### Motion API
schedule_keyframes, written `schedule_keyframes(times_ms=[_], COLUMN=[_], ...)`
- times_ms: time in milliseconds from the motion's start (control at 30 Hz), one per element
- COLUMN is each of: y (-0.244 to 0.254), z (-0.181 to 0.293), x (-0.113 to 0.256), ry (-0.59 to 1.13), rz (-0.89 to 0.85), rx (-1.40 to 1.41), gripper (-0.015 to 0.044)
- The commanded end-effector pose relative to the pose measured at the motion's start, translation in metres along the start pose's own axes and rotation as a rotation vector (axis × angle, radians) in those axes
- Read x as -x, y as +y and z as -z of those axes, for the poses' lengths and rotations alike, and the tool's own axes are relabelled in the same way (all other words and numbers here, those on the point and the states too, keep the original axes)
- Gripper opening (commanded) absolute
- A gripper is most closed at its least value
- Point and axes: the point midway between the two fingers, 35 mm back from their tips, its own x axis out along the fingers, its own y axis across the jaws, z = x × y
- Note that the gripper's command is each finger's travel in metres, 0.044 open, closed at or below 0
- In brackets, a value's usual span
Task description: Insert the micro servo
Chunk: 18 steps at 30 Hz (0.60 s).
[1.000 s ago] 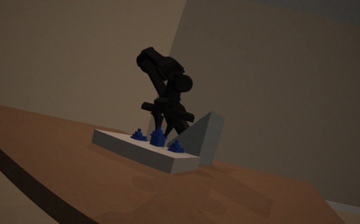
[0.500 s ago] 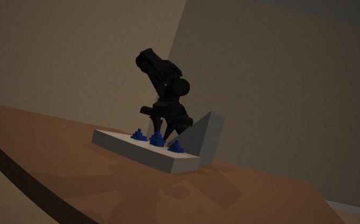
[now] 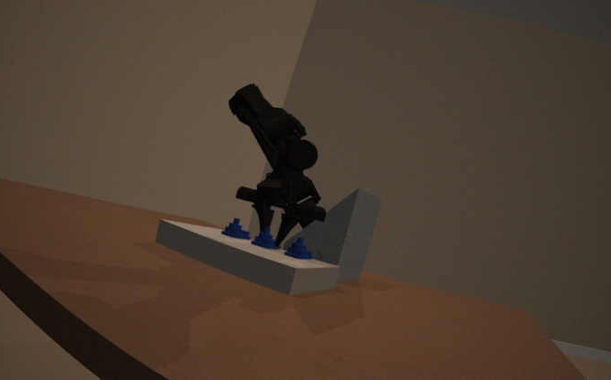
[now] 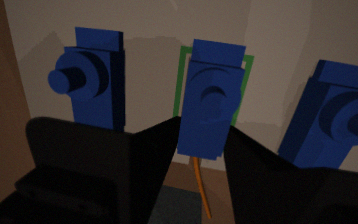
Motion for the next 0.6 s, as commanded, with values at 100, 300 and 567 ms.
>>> schedule_keyframes(times_ms=[100, 300, 567], y=[0.000, 0.000, 0.000], z=[0.000, 0.000, 0.005], x=[-0.001, 0.001, 0.034], ry=[-0.002, -0.002, -0.002], rz=[0.003, 0.003, 0.002], rx=[0.005, 0.005, 0.005], gripper=[0.0079, 0.0188, 0.0188])
